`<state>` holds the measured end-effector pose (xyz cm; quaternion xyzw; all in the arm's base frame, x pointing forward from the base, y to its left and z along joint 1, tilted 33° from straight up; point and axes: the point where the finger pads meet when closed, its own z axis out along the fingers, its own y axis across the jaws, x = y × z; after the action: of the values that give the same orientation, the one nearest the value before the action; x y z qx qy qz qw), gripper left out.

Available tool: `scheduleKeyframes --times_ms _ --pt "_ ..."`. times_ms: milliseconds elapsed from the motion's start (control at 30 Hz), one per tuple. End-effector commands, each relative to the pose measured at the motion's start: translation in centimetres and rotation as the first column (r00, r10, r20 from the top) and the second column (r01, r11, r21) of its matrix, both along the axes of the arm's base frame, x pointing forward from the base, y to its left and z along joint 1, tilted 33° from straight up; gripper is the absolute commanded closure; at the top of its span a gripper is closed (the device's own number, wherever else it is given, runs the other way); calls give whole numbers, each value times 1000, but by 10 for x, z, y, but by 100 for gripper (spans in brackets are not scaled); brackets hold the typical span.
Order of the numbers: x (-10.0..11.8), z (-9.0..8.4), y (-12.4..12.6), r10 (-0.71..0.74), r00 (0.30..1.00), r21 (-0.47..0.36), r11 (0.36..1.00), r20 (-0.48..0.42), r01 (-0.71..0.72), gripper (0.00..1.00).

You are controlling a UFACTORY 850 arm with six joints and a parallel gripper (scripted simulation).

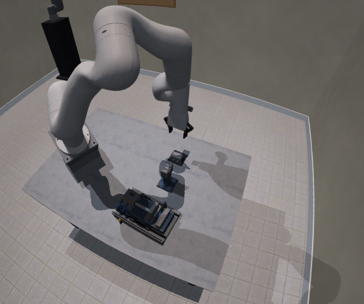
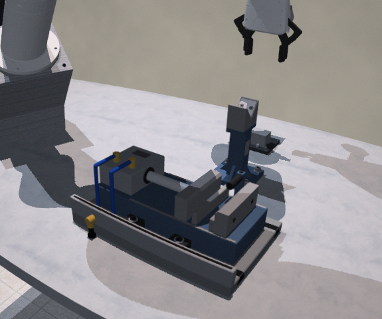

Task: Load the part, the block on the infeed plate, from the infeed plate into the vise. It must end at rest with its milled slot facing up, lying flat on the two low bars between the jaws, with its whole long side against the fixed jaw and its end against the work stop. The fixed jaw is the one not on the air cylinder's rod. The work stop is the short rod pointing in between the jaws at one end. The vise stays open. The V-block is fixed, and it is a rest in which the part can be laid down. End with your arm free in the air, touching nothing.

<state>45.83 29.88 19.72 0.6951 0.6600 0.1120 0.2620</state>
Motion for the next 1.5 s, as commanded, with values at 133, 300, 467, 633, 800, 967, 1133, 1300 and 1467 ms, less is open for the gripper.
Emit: scheduleKeyframes --times_ms 133,300,467,633,800,967,1133,1300,1467 --pt "6 -9 -2 0 1000 1 1000 1 0 11" --pt "9 -15 -3 0 1000 1 1000 1 0 11" --pt "13 -21 -5 0 1000 1 1000 1 0 11" --pt "18 -29 -7 0 1000 1 1000 1 0 11" --pt "23 -38 -9 0 1000 1 1000 1 0 11" --pt "27 -44 -11 0 1000 1 1000 1 0 11" --pt "33 -54 -13 0 1000 1 1000 1 0 11" --pt "39 -64 -16 0 1000 1 1000 1 0 11" --pt "42 -70 -18 0 1000 1 1000 1 0 11"
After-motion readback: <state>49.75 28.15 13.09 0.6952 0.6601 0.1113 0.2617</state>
